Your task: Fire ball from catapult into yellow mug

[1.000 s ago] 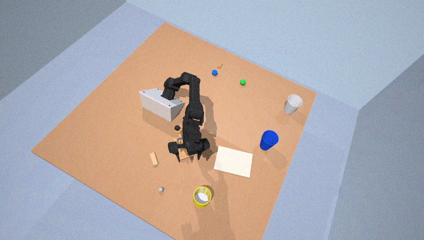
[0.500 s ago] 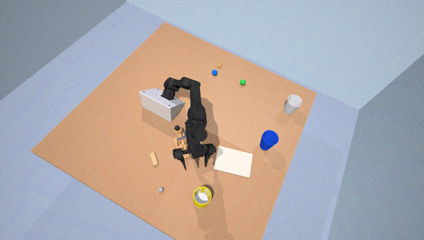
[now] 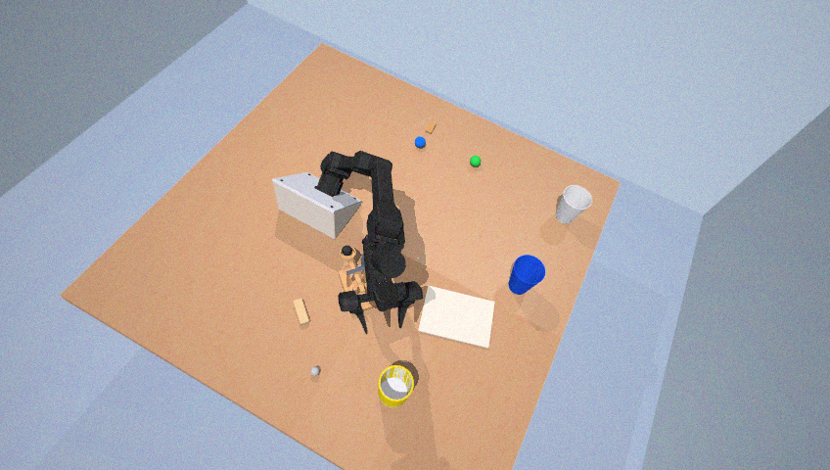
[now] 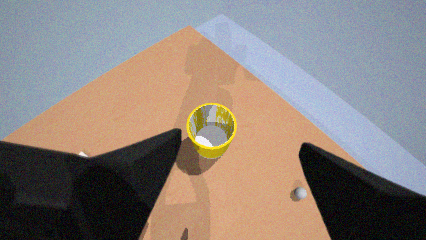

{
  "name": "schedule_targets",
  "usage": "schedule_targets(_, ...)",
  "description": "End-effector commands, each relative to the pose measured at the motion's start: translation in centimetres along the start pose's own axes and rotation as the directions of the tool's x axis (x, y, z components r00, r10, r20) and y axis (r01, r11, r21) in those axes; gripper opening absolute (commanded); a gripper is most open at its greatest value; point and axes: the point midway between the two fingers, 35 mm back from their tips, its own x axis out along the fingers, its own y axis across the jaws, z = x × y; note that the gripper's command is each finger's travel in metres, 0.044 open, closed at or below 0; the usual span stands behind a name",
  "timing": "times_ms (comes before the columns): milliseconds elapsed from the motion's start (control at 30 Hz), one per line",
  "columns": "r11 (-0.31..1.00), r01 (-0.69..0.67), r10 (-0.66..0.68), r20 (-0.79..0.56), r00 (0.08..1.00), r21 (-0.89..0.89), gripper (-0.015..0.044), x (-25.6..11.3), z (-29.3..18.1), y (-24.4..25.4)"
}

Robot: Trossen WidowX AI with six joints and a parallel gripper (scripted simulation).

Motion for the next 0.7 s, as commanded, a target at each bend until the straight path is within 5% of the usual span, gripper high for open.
schedule_targets(0,1.0,-0.006,0.006,0.003,1.0,0.002,0.0282,-0.02,0.1,0.12)
schedule_targets(367,1.0,-0.006,0.006,0.003,1.0,0.002,0.0,-0.02,0.1,0.12)
schedule_targets(667,1.0,-0.006,0.006,0.003,1.0,0.002,0.0,-0.02,0.1,0.12)
